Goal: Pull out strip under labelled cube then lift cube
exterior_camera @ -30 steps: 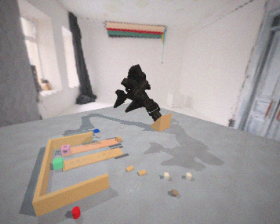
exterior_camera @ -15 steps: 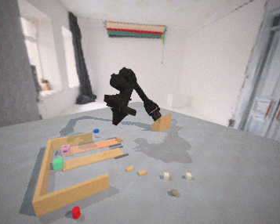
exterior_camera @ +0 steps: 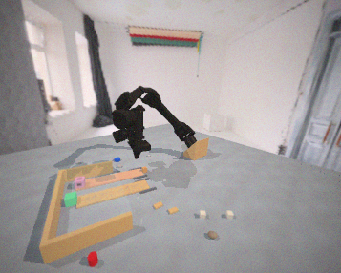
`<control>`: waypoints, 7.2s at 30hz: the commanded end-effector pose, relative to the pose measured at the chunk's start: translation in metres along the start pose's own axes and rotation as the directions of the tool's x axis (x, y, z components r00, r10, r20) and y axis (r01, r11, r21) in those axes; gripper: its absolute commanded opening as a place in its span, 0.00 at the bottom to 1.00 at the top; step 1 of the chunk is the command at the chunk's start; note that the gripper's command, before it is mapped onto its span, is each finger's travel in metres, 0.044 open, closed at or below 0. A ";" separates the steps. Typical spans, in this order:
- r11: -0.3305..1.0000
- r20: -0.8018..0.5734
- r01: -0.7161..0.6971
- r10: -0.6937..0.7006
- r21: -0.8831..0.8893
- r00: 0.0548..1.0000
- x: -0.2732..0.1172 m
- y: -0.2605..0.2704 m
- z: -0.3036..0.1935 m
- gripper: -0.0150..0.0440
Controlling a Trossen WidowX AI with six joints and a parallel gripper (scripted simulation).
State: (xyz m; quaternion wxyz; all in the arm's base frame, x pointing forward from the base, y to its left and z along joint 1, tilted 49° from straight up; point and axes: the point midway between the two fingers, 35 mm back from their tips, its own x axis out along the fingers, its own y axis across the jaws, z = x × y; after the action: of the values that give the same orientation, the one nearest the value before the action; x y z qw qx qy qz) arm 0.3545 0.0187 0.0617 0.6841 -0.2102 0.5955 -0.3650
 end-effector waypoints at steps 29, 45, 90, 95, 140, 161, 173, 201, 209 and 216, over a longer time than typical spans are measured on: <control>1.000 -0.009 -0.002 0.002 0.012 1.000 0.049 -0.001 0.004 0.25; 1.000 -0.008 0.001 -0.001 0.012 1.000 0.069 -0.001 0.004 0.25; 1.000 -0.008 0.001 -0.001 0.012 1.000 0.072 -0.001 0.004 0.25; 1.000 -0.008 0.001 -0.001 0.012 1.000 0.072 -0.001 0.004 0.25; 1.000 -0.009 0.001 -0.001 0.011 1.000 0.075 0.000 -0.036 0.25; 1.000 -0.010 0.001 -0.001 0.010 1.000 0.076 0.000 -0.068 0.25; 1.000 -0.011 0.001 -0.001 0.009 1.000 0.076 0.000 -0.086 0.25; 1.000 -0.012 0.001 -0.001 0.008 1.000 0.075 -0.001 -0.128 0.25; 1.000 -0.012 0.001 -0.001 0.008 1.000 0.075 -0.001 -0.141 0.25; 1.000 -0.013 0.001 -0.001 0.007 1.000 0.075 -0.001 -0.151 0.25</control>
State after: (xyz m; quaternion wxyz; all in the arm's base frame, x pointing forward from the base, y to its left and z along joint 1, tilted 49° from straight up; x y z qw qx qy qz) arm 0.2227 -0.0114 -0.0133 0.6924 -0.2049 0.5884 -0.3639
